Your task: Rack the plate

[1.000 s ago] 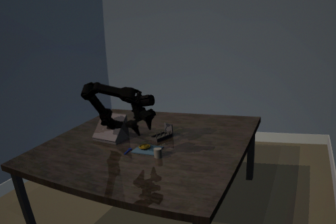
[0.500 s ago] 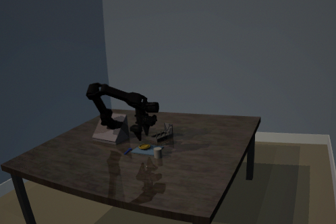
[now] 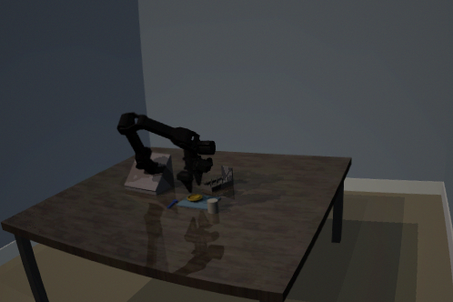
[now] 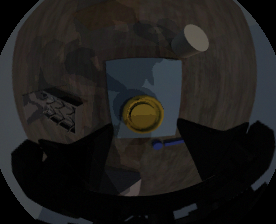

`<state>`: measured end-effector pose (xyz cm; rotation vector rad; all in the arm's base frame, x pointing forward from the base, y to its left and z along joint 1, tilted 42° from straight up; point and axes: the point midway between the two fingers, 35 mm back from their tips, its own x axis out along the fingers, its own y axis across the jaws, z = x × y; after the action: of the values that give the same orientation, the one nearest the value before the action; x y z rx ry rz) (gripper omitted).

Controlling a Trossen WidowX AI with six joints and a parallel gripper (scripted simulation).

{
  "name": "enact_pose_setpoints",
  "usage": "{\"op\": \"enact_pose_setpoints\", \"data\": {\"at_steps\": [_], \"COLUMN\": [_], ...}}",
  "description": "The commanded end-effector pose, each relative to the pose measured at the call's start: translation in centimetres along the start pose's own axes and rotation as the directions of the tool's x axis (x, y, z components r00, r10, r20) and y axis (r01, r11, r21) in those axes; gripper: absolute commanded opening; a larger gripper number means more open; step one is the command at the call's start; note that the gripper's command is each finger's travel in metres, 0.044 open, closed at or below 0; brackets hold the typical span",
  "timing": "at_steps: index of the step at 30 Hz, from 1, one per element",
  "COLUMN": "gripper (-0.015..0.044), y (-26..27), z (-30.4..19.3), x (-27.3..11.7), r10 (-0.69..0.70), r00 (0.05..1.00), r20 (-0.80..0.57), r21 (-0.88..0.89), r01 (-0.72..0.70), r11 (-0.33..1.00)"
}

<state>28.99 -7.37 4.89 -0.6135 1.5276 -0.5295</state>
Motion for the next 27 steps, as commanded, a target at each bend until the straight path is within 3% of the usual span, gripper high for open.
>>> {"op": "enact_pose_setpoints", "data": {"at_steps": [1,27], "gripper": [0.0400,0.0400], "y": [0.1,0.0], "z": [-0.3,-0.6], "x": [1.1,5.1], "r10": [-0.004,-0.007], "r00": [1.000,1.000], "r20": [-0.012,-0.013], "r21": [-0.013,-0.013], "r01": [0.004,0.007], "r11": [1.000,1.000]}}
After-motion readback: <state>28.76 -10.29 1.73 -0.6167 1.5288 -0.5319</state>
